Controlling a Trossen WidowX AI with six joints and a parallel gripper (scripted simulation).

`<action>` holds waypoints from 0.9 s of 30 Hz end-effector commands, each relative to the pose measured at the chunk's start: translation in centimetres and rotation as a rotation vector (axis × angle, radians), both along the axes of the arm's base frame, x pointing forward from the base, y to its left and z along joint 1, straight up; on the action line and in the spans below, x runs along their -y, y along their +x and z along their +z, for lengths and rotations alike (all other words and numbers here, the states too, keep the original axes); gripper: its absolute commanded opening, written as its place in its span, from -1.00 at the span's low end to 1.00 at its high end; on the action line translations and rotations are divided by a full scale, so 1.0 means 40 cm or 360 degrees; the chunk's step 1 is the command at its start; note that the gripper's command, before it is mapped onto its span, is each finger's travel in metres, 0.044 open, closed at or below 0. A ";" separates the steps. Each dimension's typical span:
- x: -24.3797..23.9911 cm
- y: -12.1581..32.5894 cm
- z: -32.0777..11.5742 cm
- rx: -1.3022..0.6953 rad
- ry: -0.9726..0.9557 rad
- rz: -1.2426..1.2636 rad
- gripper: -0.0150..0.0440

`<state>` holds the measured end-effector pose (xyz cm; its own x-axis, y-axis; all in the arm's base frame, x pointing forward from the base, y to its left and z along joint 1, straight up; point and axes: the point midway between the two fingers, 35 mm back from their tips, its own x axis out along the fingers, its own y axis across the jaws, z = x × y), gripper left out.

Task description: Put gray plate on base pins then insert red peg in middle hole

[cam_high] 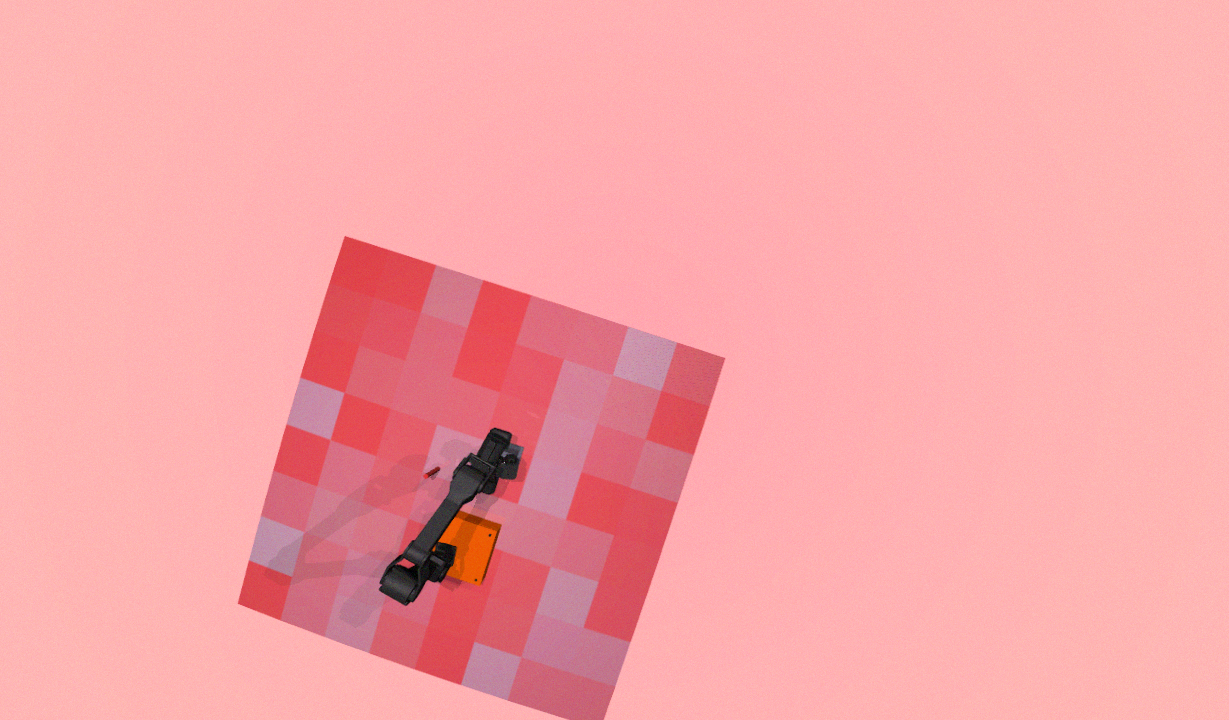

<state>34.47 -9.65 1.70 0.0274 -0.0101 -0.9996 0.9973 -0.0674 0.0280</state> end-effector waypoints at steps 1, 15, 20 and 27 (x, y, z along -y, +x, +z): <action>0.000 0.001 0.002 0.0002 -0.0001 0.0000 0.93; -0.001 -0.005 0.287 0.0000 0.0003 0.0008 1.00; 0.001 0.001 0.294 -0.0001 0.0004 0.0008 1.00; -0.148 -0.032 0.298 -0.0003 0.0006 0.0181 1.00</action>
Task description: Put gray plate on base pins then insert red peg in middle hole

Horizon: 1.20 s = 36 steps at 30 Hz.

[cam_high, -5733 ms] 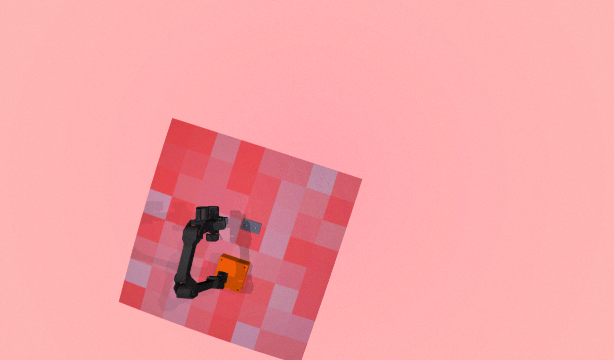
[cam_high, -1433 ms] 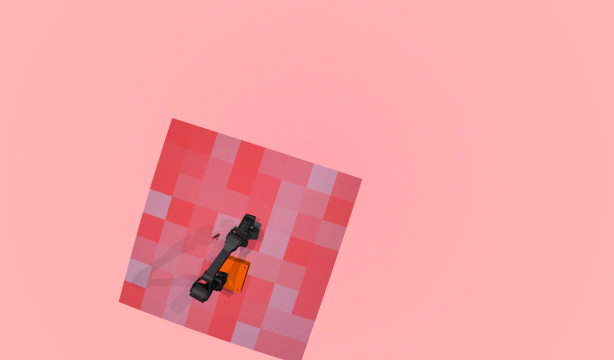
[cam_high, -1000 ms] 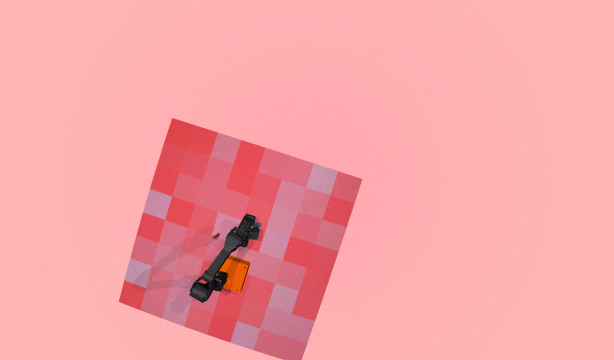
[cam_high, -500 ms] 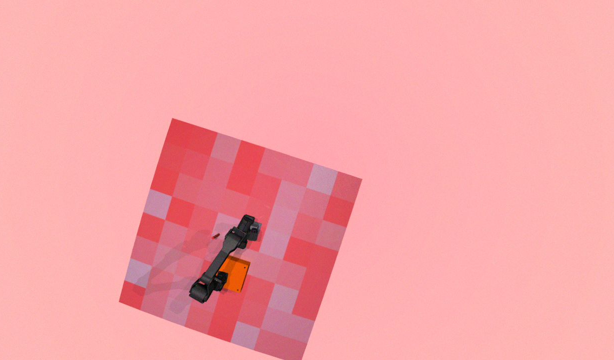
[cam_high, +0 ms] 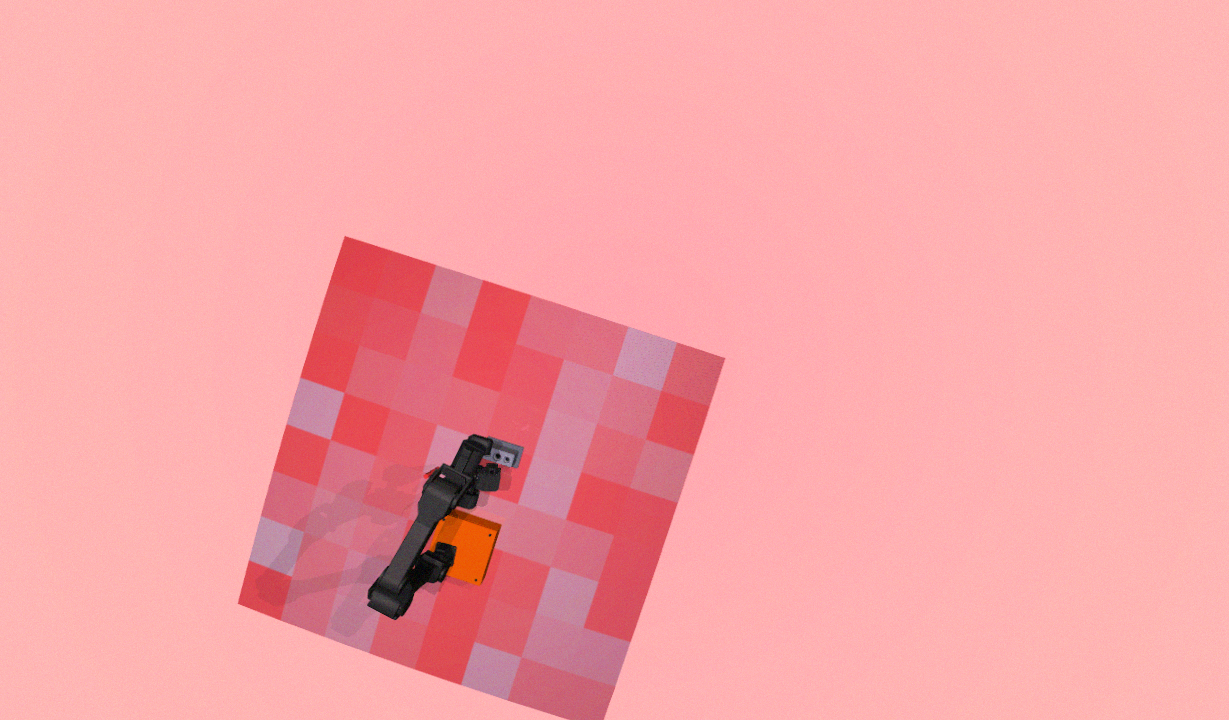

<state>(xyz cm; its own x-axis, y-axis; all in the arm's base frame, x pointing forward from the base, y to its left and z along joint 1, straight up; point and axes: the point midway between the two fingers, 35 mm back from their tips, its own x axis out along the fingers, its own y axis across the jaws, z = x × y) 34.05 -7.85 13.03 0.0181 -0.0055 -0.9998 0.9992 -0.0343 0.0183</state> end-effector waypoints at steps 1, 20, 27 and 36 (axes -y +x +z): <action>-0.143 -0.036 0.015 0.0012 0.0002 0.0179 1.00; -0.441 -0.255 -0.055 0.0003 0.0009 0.0657 1.00; -0.443 -0.255 -0.102 0.0003 0.0009 0.0657 1.00; -0.444 -0.254 -0.128 0.0003 0.0009 0.0657 1.00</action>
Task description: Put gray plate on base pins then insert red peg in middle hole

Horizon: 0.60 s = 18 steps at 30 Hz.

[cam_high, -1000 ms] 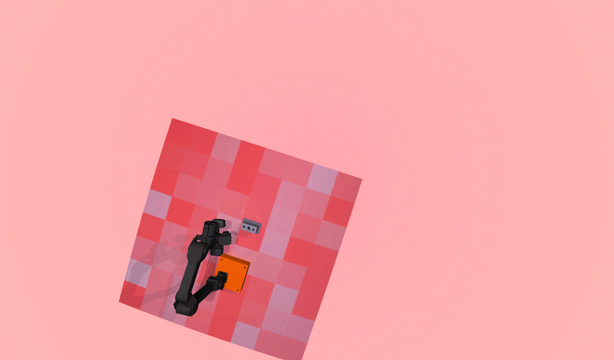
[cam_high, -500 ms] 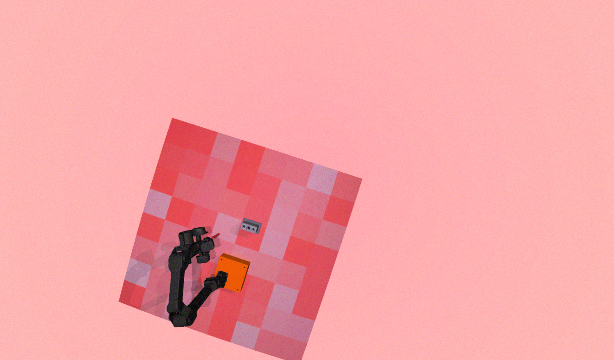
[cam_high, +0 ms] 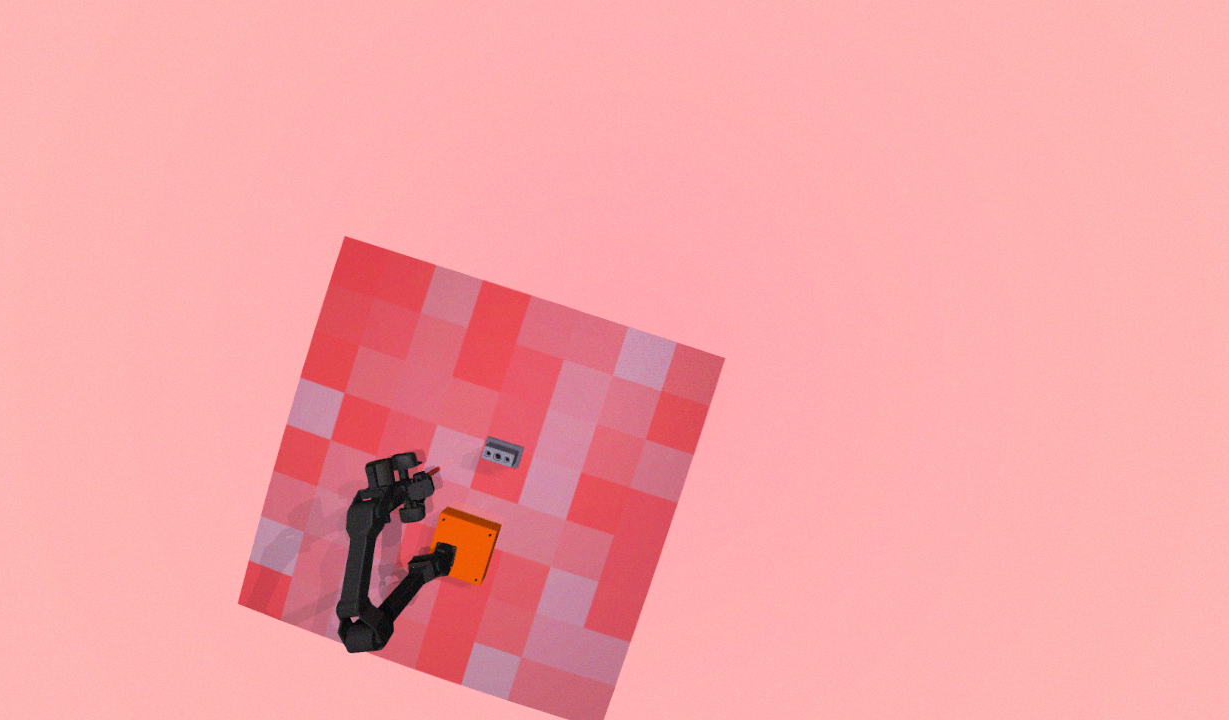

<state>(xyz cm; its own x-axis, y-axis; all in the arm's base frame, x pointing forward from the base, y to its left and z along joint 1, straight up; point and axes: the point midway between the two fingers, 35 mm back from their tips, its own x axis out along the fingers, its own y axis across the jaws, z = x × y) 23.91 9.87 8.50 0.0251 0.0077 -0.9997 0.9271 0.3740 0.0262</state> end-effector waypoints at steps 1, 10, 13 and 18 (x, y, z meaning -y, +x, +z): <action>-0.002 0.000 -0.019 -0.0009 0.0000 -0.0008 1.00; -0.003 0.002 -0.056 -0.0009 0.0000 -0.0008 1.00; -0.003 0.002 -0.068 -0.0009 0.0000 -0.0008 1.00; -0.004 0.002 -0.089 -0.0010 0.0000 -0.0008 1.00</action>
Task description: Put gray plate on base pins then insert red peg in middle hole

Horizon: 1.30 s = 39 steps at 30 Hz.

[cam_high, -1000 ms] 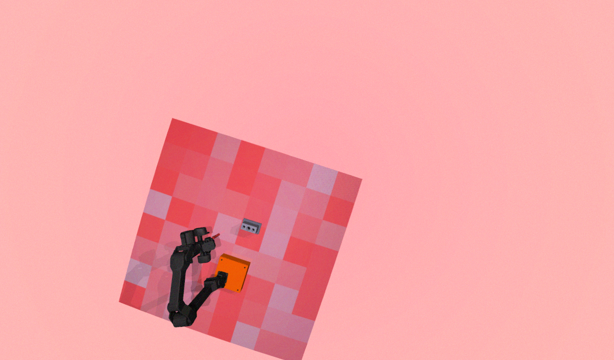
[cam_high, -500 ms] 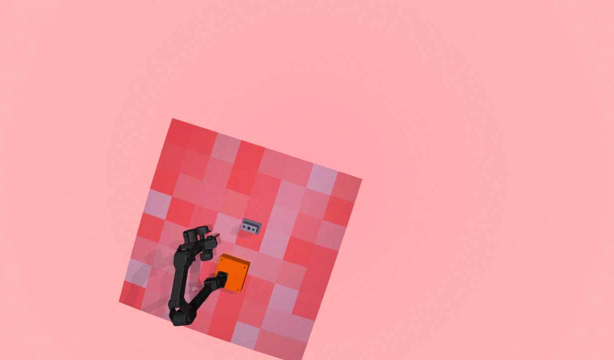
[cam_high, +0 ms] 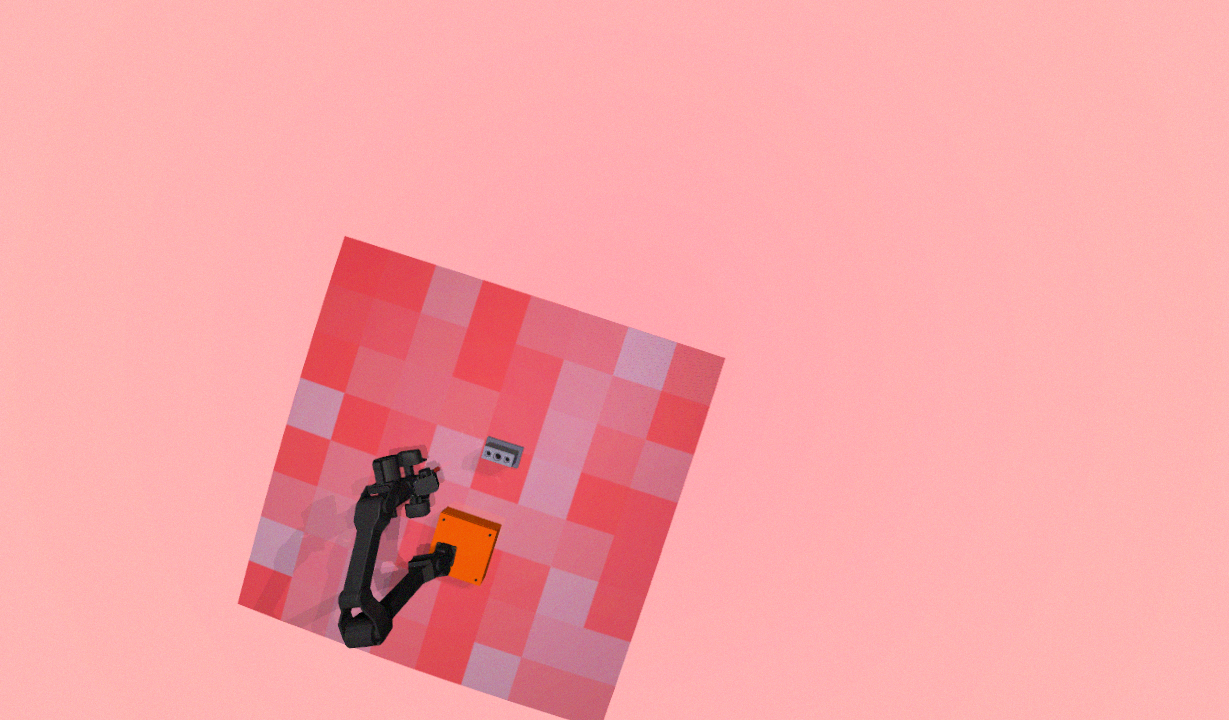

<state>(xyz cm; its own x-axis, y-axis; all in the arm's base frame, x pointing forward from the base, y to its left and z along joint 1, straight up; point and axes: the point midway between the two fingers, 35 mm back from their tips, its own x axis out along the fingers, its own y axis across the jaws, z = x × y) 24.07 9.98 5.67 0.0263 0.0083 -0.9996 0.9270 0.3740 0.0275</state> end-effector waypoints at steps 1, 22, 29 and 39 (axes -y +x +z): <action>-0.001 -0.002 -0.022 -0.0011 0.0000 -0.0008 1.00; 0.000 -0.005 -0.068 -0.0012 -0.0001 -0.0008 0.29; 0.000 -0.005 -0.068 -0.0012 -0.0001 -0.0008 -0.33; 0.000 -0.005 -0.068 -0.0012 -0.0001 -0.0008 -0.49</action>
<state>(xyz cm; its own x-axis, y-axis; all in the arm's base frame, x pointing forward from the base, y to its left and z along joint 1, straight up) 23.85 9.94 2.97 0.0190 0.0054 -0.9998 0.9272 0.3740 0.0196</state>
